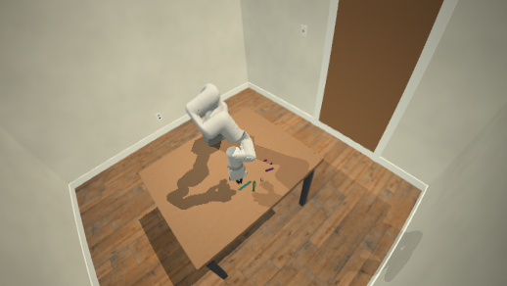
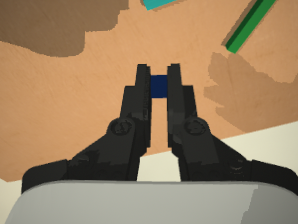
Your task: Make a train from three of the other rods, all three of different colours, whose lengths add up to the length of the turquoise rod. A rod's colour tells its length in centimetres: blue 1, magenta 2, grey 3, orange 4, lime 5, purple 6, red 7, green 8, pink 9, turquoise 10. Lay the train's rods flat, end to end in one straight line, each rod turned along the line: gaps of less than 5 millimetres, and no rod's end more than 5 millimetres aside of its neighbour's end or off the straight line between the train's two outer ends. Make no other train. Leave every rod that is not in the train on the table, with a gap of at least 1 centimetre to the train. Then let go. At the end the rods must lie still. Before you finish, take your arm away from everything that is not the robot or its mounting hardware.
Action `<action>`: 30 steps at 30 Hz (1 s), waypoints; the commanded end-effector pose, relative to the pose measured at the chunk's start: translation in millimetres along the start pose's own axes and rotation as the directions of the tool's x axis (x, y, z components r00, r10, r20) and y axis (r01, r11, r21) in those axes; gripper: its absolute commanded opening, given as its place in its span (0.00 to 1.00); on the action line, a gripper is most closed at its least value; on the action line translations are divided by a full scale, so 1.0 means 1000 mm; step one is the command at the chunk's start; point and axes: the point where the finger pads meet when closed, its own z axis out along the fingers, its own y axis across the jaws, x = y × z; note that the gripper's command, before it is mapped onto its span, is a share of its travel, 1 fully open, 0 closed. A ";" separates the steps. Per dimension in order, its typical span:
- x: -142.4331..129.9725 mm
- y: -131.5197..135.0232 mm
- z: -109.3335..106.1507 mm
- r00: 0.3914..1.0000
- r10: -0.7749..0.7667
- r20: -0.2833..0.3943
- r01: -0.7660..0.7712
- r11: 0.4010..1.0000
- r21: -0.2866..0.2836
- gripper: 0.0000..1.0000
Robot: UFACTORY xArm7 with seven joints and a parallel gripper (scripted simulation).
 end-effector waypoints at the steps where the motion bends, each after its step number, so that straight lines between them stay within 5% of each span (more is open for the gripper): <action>1: 0.017 0.019 -0.003 1.000 0.019 0.012 -0.019 1.000 0.005 0.04; 12: 0.083 0.058 -0.004 0.999 0.054 -0.008 -0.054 0.999 -0.008 0.04; 30: 0.085 0.059 -0.004 0.998 0.055 -0.009 -0.055 0.998 -0.008 0.04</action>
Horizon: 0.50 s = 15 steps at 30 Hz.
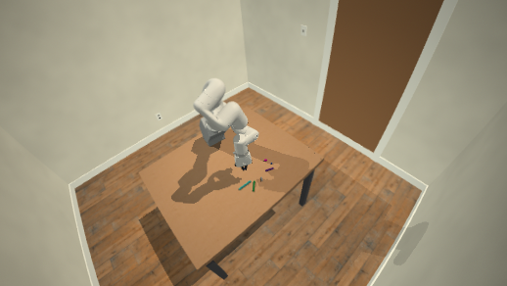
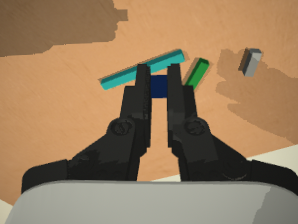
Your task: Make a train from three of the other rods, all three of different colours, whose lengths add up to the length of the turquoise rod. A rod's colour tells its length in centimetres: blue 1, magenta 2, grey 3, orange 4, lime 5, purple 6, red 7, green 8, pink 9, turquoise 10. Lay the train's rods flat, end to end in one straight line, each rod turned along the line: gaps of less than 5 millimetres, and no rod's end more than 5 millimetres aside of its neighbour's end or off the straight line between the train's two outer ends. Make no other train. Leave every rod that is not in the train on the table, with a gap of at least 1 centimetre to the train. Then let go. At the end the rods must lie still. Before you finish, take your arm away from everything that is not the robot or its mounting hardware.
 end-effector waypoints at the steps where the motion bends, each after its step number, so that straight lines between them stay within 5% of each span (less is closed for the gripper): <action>1: 0.000 0.000 0.001 0.999 0.002 0.040 -0.002 1.000 -0.005 0.04; 15: -0.001 0.000 0.016 0.999 0.003 0.041 -0.002 1.000 -0.005 0.04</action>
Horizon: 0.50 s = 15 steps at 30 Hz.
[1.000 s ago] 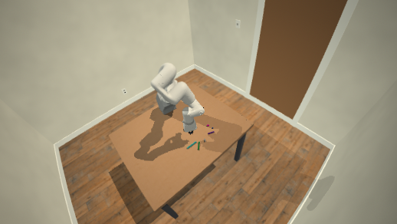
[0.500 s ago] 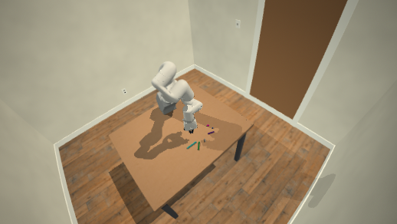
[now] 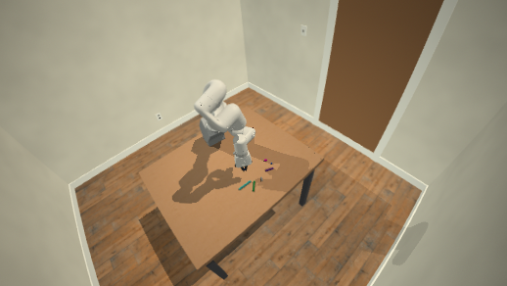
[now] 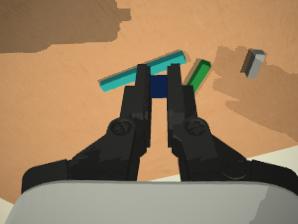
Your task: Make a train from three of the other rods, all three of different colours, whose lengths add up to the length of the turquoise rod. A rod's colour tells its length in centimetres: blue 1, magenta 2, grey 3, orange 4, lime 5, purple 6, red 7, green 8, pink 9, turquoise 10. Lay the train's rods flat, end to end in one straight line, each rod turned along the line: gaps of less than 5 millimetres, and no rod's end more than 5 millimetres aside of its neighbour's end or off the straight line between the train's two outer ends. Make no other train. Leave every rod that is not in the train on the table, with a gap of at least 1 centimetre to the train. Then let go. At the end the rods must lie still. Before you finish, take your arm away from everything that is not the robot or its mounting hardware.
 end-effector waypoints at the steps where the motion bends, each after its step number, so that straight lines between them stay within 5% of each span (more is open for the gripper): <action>1: -0.001 0.000 0.010 1.000 0.001 0.017 -0.001 1.000 -0.005 0.04; 15: -0.001 0.000 0.040 1.000 0.001 0.017 -0.001 1.000 -0.005 0.04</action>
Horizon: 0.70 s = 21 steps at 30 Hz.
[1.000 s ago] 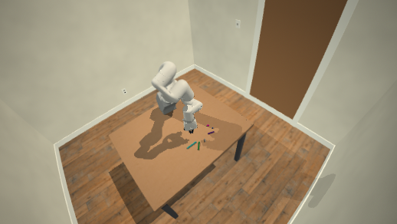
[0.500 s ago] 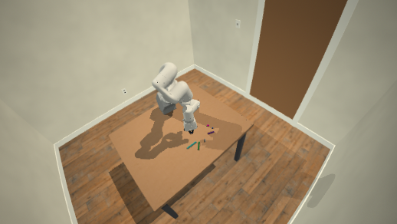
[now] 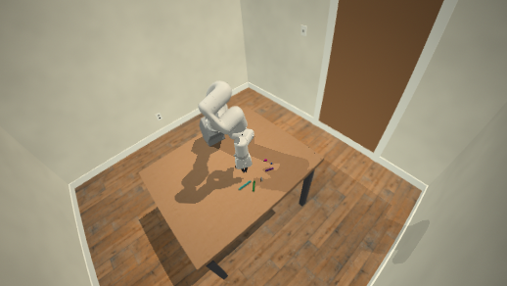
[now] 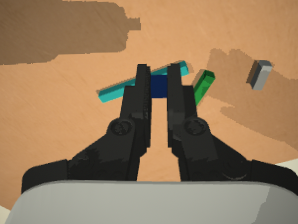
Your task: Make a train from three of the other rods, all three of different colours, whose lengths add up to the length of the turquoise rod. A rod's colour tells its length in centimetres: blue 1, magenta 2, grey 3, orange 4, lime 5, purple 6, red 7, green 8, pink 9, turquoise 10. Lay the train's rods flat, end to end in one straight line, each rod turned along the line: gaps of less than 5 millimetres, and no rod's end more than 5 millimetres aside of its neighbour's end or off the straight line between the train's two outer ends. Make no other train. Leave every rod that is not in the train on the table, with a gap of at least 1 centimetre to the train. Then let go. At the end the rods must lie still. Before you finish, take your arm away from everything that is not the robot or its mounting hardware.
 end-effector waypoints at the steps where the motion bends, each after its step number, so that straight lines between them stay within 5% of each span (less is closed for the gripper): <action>1: -0.001 0.001 0.026 0.999 0.001 0.032 -0.001 1.000 -0.016 0.04; 21: -0.002 0.001 0.062 0.999 0.001 0.033 -0.001 1.000 -0.015 0.04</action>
